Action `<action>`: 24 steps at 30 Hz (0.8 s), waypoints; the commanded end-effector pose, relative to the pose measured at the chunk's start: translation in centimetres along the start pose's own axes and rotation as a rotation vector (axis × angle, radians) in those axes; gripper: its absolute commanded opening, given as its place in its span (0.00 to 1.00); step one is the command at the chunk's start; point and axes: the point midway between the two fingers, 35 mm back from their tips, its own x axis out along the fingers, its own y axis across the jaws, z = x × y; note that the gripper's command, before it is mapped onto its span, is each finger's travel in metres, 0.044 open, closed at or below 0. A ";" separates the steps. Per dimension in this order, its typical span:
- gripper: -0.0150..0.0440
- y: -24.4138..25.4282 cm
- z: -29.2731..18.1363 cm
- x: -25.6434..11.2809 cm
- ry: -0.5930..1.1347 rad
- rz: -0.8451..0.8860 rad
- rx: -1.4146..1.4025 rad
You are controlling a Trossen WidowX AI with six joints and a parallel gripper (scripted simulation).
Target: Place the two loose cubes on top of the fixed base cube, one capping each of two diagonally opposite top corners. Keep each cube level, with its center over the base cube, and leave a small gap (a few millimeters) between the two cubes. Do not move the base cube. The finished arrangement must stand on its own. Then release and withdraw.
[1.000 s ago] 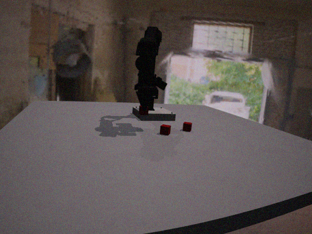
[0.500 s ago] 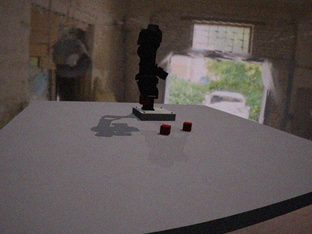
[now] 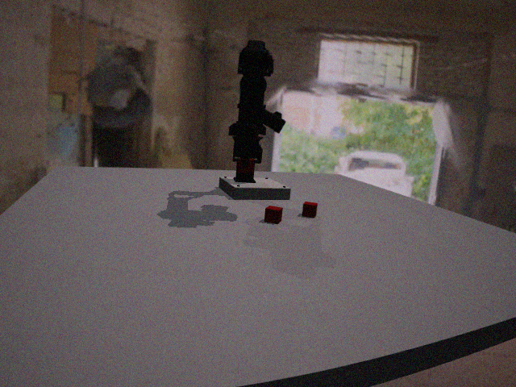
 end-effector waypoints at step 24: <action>0.43 0.1 4.6 1.2 -0.003 -0.001 0.752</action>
